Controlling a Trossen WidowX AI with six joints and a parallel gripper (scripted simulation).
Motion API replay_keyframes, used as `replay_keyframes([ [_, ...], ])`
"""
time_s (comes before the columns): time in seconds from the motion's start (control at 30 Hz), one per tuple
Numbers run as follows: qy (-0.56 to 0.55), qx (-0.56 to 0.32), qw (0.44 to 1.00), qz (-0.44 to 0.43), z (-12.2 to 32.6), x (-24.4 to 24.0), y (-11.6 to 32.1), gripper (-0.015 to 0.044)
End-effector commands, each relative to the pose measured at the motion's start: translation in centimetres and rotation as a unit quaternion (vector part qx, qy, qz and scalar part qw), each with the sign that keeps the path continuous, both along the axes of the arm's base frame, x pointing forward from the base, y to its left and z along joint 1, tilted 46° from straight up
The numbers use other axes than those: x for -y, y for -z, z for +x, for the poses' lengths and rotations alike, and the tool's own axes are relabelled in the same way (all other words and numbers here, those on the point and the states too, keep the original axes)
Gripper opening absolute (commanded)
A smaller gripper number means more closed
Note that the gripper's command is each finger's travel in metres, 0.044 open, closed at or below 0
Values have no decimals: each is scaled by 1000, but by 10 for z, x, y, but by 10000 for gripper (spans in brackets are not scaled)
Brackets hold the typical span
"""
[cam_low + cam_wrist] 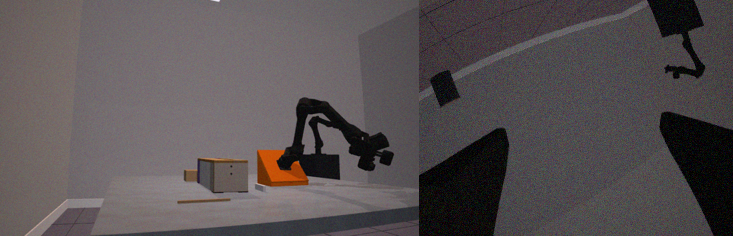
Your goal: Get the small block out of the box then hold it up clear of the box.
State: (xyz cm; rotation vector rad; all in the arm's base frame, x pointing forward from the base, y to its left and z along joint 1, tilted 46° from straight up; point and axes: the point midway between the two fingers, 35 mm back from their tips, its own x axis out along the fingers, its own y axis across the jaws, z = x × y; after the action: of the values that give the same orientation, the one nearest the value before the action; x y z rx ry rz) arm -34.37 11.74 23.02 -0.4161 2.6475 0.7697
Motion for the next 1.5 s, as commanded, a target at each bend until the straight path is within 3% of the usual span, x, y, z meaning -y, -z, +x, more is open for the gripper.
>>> replay_keyframes([
  [0.0,1,0,1000,1,0,-1,0,400],
  [0.33,66,-19,988,136,33,-73,-21,400],
  [0.67,180,35,909,374,136,-180,-58,400],
  [1.07,265,264,718,587,326,-240,-102,400],
  [1.47,194,536,604,558,511,-211,-67,400],
])
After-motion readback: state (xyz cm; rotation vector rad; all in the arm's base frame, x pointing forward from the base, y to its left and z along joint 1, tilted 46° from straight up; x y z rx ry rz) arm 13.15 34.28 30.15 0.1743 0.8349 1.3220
